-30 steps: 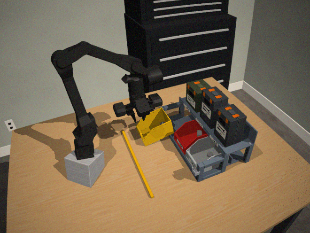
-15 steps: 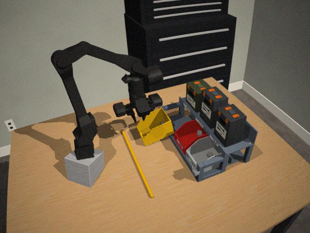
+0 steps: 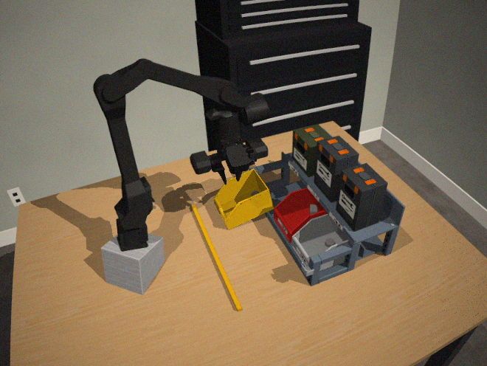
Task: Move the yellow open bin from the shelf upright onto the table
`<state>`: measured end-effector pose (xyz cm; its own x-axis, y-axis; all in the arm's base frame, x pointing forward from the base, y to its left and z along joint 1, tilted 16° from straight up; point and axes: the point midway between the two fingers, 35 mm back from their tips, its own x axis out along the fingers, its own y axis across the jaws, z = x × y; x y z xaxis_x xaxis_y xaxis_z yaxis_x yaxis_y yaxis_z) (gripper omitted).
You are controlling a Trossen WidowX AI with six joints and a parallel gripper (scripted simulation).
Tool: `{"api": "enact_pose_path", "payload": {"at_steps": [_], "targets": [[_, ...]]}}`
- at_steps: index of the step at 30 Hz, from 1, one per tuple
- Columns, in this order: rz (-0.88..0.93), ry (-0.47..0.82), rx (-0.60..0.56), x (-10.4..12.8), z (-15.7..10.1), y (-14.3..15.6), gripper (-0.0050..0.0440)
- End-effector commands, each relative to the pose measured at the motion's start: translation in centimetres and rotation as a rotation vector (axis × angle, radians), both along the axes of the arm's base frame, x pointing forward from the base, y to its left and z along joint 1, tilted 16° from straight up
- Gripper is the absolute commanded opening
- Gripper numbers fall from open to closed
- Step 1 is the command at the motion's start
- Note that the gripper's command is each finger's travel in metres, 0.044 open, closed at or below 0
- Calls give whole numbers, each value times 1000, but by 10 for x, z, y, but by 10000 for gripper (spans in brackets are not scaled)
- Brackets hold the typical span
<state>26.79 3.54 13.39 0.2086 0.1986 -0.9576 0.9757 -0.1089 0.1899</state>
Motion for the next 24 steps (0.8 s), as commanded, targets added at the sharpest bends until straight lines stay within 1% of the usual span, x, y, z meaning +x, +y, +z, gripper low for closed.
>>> {"api": "enact_pose_path", "payload": {"at_steps": [1, 5, 10, 22, 24], "targets": [[4, -14, 2, 3, 5, 0, 150], [4, -14, 2, 3, 5, 0, 150], [4, -16, 1, 35, 29, -7, 150], [4, -16, 1, 35, 29, -7, 150], [1, -21, 0, 53, 43, -11, 150]]}}
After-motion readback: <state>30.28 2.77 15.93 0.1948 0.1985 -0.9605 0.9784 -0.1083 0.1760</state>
